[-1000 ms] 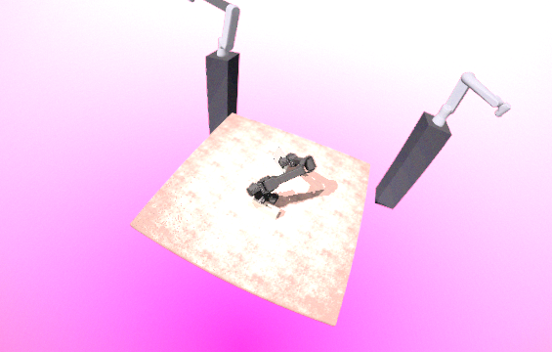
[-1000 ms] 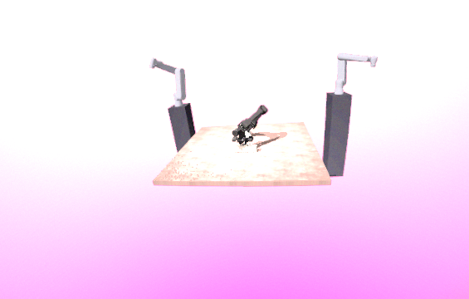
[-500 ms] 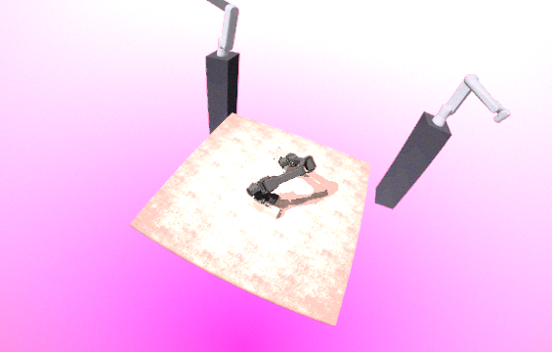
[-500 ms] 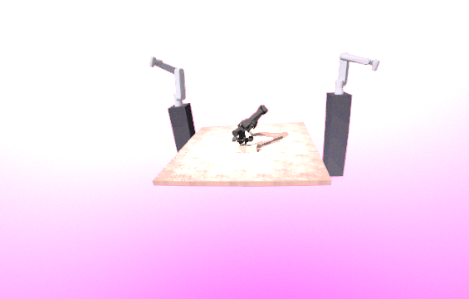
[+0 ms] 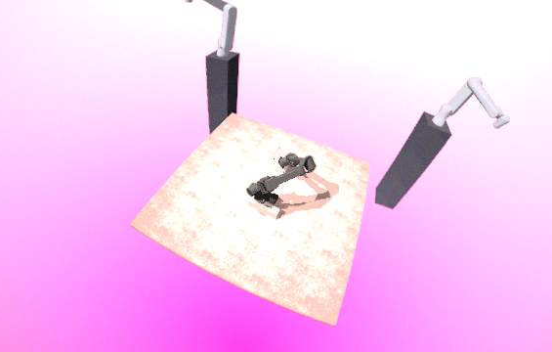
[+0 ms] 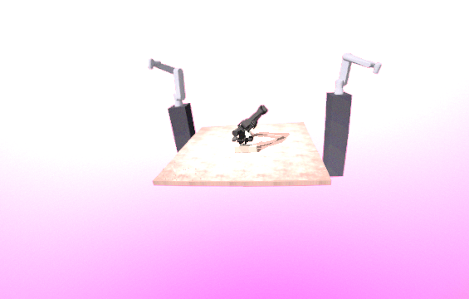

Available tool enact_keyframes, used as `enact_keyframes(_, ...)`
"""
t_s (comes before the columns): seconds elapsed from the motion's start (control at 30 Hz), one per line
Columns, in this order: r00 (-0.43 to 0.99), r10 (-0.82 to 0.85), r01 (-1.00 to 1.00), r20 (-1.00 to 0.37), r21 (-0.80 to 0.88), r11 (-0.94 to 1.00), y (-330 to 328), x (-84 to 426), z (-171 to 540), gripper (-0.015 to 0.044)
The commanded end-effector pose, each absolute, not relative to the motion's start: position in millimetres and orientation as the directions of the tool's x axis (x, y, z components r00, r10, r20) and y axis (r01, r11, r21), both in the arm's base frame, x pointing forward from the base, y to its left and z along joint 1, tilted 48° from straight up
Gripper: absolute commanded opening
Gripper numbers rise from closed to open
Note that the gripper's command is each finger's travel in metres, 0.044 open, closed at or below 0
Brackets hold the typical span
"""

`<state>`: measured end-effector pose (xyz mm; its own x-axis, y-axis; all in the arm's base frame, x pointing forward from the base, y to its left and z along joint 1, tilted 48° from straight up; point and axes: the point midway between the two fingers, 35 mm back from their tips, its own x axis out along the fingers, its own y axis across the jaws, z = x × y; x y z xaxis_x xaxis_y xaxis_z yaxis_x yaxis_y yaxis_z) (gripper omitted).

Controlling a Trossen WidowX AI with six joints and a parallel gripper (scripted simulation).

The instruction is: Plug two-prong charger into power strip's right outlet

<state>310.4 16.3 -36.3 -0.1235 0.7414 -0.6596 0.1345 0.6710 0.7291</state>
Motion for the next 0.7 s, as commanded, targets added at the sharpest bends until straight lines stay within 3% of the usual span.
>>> enact_keyframes(0.0,-0.099,0.741,0.116,-0.664,0.732,0.672,15.8,318.5,-36.1,0.0000)
enact_keyframes(0.67,-0.124,0.741,0.135,-0.660,0.729,0.671,16.3,310.3,-36.4,0.0000)
